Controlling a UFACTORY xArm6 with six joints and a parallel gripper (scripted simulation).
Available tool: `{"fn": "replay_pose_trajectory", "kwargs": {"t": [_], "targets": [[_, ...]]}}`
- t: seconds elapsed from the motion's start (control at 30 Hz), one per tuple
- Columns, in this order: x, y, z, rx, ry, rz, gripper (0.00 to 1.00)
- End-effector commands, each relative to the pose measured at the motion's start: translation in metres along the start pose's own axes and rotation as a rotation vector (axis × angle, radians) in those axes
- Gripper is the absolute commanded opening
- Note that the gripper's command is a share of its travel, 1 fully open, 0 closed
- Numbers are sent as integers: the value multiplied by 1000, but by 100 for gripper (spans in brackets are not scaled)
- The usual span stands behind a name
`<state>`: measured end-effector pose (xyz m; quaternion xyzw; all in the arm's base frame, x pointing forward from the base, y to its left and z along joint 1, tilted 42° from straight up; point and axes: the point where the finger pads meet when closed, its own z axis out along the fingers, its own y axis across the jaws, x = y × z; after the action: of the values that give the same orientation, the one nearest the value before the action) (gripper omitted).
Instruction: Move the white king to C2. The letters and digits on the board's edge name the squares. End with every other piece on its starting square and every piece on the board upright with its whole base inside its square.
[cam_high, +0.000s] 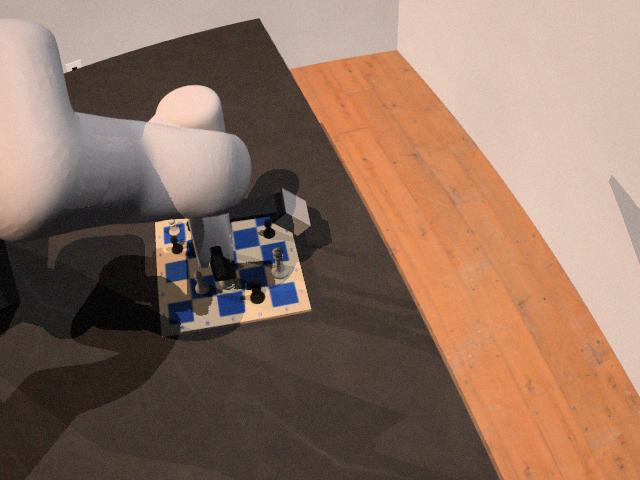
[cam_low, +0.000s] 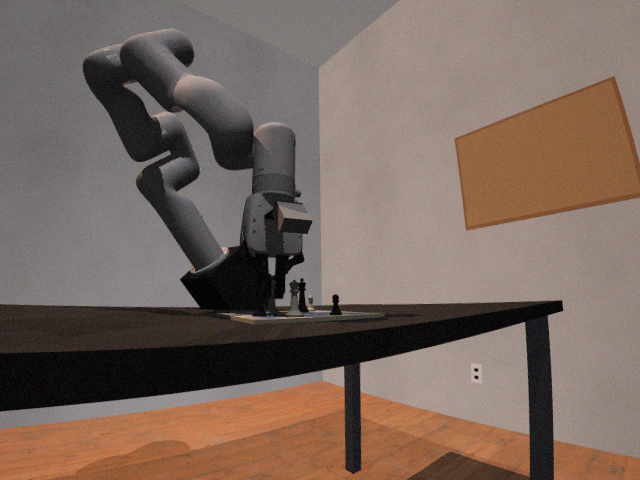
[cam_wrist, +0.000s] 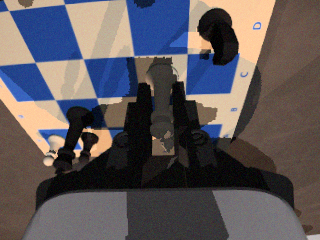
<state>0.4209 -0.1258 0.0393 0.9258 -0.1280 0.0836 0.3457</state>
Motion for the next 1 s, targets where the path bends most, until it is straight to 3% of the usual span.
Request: {"fn": "replay_pose_trajectory", "kwargs": {"t": [0.0,0.13,0.17,0.23,0.27,0.33,0.37,0.97], "targets": [[1,0,-1,1,3,1,17],[1,0,-1,1,3,1,17],[1,0,-1,1,3,1,25],[1,0,-1,1,3,1,25],[1,0,-1,1,3,1,34],[1,0,-1,1,3,1,34],[1,0,-1,1,3,1,42],[1,0,-11,1,3,1,42]]}}
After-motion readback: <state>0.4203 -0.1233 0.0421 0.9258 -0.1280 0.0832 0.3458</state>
